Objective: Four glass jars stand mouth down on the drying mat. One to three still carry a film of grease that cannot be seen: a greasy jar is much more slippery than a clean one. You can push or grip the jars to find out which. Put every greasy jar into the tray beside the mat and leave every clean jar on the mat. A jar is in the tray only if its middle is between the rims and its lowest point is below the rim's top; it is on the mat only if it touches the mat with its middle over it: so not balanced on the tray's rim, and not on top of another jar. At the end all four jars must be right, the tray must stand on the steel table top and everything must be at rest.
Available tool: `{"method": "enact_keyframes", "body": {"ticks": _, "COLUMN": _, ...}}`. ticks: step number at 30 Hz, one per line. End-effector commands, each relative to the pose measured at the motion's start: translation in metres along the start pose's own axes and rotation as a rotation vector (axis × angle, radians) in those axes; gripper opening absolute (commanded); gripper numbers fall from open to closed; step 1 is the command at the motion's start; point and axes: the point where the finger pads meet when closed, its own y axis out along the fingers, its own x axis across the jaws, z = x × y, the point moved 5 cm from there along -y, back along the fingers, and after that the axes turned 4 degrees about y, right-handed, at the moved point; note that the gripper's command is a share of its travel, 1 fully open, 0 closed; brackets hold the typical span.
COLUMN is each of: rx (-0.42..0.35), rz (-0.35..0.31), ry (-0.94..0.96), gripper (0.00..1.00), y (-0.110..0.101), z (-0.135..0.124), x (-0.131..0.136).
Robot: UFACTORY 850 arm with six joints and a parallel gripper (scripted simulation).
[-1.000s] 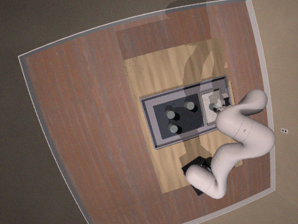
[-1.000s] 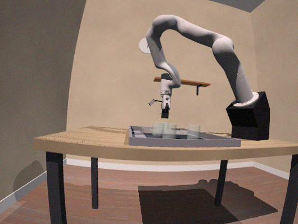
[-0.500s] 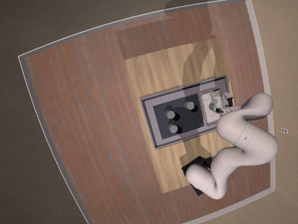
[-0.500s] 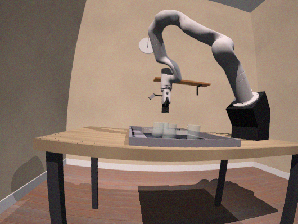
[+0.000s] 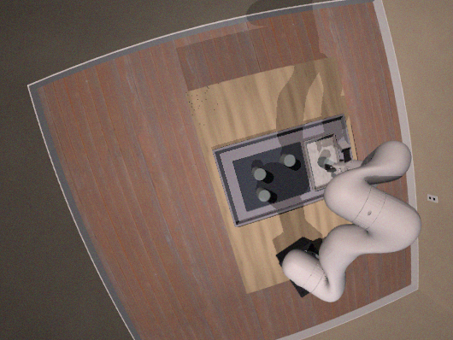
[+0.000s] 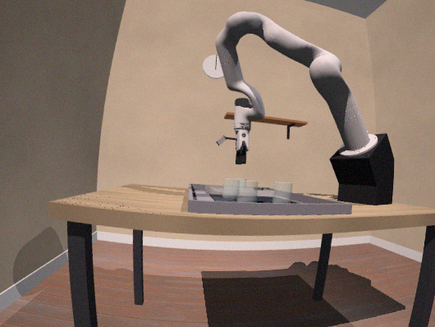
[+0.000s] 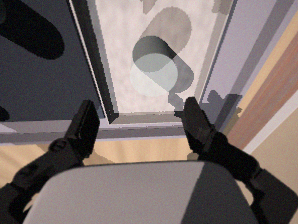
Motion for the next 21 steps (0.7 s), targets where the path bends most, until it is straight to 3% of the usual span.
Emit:
{"method": "enact_keyframes", "body": {"ticks": 1, "rx": 0.002, "rz": -0.002, "ry": -0.001, "gripper": 1.00, "y": -0.001, "z": 0.009, "x": -0.028}}
{"method": "enact_keyframes", "body": {"ticks": 9, "rx": 0.002, "rz": -0.002, "ry": -0.001, "gripper": 1.00, "y": -0.001, "z": 0.026, "x": -0.093}}
{"method": "enact_keyframes", "body": {"ticks": 11, "rx": 0.002, "rz": -0.002, "ry": -0.001, "gripper": 1.00, "y": -0.001, "z": 0.026, "x": -0.093}}
{"method": "enact_keyframes", "body": {"ticks": 21, "rx": 0.002, "rz": -0.002, "ry": -0.001, "gripper": 1.00, "y": 0.000, "z": 0.048, "x": -0.173}}
